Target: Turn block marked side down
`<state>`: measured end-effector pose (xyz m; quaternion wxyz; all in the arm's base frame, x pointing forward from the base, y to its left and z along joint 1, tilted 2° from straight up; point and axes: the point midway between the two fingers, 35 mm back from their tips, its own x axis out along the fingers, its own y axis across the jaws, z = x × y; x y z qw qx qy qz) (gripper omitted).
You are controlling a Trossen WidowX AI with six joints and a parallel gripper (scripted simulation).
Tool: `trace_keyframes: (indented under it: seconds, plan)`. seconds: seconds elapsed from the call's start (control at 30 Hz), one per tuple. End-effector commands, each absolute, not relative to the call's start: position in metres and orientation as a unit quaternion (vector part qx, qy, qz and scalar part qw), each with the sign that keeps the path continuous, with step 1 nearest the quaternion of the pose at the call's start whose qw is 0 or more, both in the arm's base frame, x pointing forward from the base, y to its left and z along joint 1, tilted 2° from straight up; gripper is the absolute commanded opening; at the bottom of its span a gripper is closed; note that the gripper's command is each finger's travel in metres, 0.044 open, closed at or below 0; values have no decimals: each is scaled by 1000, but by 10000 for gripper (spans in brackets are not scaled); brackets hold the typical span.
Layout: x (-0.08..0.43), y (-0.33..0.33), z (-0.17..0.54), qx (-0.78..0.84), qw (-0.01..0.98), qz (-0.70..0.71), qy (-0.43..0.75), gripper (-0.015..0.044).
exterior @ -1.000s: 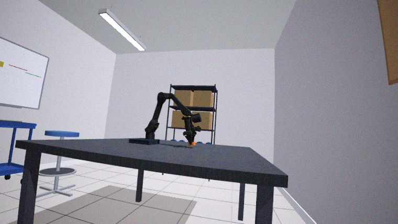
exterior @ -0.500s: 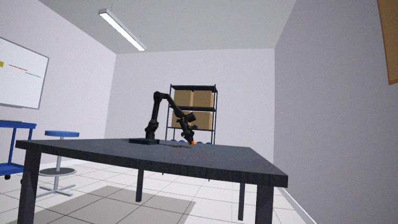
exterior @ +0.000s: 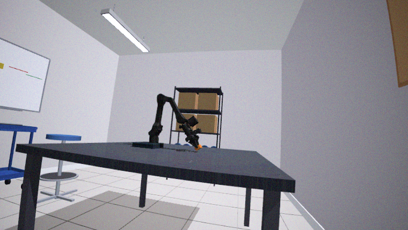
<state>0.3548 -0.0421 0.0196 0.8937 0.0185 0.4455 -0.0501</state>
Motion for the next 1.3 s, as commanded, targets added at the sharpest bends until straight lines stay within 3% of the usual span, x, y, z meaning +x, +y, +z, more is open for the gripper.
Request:
trace_keyframes:
  seconds: [0.0,1.27]
  plan:
    - [358,-42,11,18,903,-48,426,0]
    - [343,-40,-2,5,979,-51,196,0]
